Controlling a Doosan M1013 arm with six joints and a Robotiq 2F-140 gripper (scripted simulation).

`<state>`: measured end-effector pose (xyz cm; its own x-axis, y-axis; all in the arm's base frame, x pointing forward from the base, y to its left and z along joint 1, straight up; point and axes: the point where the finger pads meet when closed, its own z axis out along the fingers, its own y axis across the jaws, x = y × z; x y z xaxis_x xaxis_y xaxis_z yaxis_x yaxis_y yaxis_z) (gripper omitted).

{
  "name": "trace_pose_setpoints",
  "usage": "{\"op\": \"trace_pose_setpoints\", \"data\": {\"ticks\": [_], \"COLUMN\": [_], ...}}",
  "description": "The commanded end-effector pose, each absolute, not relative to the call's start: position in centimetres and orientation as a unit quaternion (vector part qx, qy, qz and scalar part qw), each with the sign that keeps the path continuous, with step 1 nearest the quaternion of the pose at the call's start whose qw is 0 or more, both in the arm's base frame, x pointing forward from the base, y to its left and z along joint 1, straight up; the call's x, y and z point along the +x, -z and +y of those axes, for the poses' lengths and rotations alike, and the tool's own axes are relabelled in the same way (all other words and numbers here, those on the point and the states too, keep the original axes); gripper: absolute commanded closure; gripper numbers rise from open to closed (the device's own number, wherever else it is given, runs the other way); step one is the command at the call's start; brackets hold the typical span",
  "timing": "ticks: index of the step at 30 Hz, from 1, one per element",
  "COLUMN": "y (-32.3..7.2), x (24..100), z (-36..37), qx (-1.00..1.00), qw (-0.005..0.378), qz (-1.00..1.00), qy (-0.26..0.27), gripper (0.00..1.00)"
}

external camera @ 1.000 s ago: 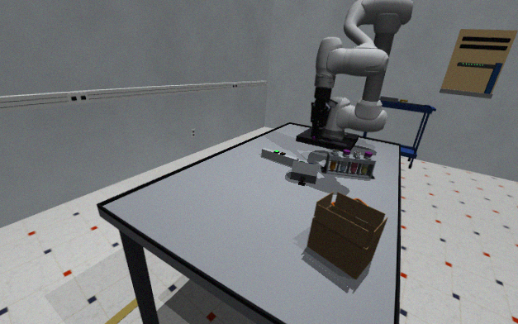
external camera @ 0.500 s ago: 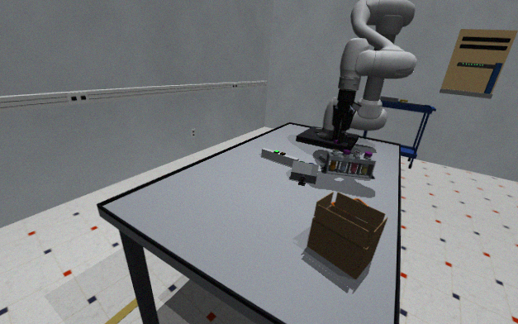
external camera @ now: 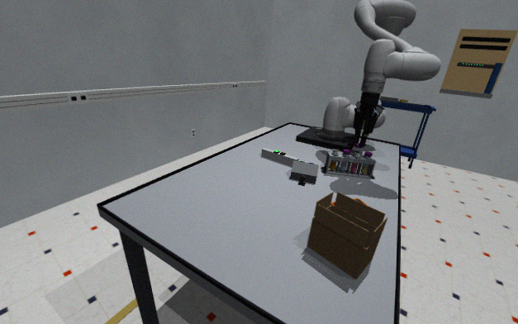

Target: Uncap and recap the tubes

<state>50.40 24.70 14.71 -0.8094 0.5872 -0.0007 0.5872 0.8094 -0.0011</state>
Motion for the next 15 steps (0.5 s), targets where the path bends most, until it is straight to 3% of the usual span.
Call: {"op": "trace_pose_setpoints", "data": {"ticks": [1,15], "y": [-14.8,-12.3], "x": [50.4,50.4], "z": [25.2,25.2], "qx": [0.309,0.309], "qw": [0.001,0.001], "qz": [0.951,0.951], "qy": [0.001,0.001], "gripper": [0.7,0.7]}}
